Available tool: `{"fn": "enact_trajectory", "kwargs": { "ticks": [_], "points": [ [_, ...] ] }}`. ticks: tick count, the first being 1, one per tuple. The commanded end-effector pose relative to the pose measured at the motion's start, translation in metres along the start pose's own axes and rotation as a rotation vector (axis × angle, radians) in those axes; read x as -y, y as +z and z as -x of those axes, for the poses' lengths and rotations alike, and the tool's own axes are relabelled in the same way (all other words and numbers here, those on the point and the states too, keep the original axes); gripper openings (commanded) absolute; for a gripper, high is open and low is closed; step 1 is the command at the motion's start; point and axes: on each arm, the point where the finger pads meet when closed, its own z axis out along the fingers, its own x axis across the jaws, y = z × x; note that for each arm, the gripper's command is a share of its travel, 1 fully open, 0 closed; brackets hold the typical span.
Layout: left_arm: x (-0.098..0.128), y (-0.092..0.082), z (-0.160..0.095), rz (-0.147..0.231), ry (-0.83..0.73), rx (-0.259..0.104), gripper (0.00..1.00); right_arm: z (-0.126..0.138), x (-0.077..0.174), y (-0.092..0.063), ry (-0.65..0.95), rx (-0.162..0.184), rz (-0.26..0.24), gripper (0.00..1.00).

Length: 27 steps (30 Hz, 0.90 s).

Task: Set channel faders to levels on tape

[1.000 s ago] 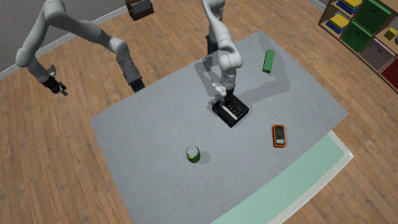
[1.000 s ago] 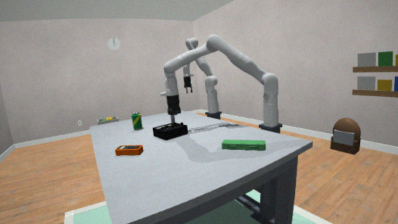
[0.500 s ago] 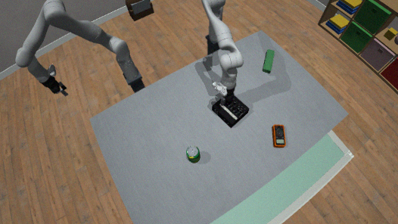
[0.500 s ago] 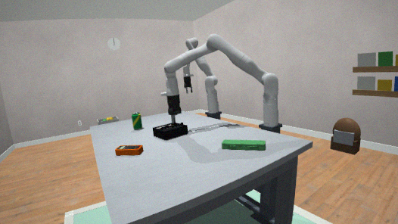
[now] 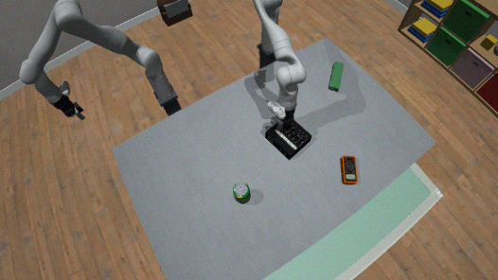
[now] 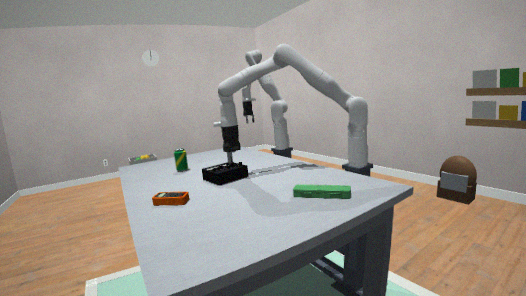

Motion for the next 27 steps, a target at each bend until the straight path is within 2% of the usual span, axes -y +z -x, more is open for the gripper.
{"fn": "enact_trajectory", "kwargs": {
  "ticks": [1,27],
  "points": [
    [-0.001,-0.001,0.000,-0.001,0.000,0.002,0.00,0.000,0.000,-0.001,0.000,0.000,0.002,1.00],
    [-0.014,-0.001,0.000,-0.001,0.000,0.002,0.00,0.000,0.000,-0.001,0.000,0.000,0.002,1.00]
  ]
}}
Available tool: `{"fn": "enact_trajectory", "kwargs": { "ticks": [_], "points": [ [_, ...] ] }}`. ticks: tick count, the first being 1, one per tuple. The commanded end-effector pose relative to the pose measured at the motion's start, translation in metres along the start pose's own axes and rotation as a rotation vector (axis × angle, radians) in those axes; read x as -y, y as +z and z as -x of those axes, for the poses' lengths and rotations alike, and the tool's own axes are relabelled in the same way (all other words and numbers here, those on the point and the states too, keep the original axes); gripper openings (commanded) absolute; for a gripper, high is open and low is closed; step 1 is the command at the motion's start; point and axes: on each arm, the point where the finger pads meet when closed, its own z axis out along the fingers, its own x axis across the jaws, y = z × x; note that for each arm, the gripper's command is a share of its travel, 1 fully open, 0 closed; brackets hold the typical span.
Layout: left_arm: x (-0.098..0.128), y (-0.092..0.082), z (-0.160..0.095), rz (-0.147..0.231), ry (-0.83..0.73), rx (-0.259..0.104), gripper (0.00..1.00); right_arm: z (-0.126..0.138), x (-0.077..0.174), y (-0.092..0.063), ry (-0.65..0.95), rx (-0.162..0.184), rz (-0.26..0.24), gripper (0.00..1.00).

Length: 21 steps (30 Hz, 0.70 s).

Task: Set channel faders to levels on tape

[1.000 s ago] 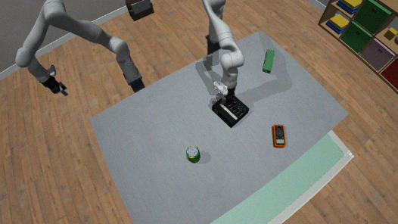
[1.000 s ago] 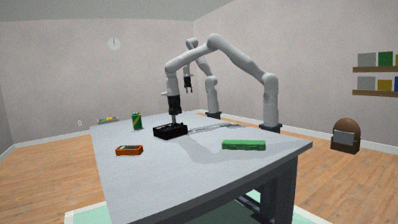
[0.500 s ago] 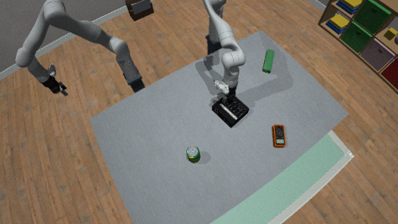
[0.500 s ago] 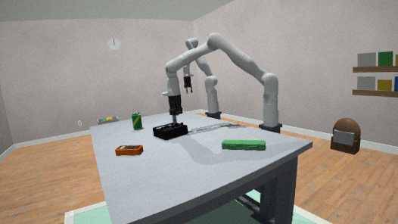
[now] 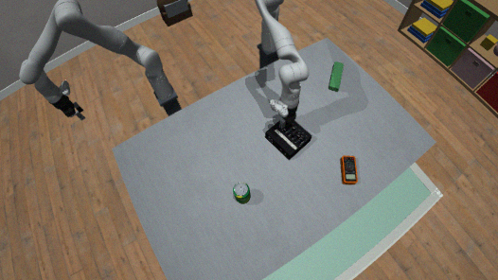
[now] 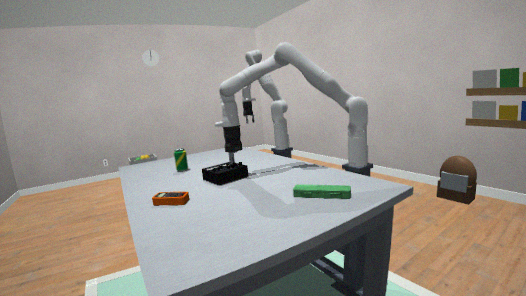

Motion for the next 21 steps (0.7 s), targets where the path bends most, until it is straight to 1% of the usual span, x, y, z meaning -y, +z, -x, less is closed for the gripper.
{"fn": "enact_trajectory", "kwargs": {
  "ticks": [1,21],
  "points": [
    [0.0000,-0.0012,0.0005,-0.001,0.000,0.002,0.00,0.0000,-0.0004,-0.0006,0.000,0.000,0.002,1.00],
    [-0.0056,-0.0012,0.0005,-0.001,0.000,0.002,0.00,0.0000,-0.0004,-0.0006,0.000,0.000,0.002,1.00]
  ]
}}
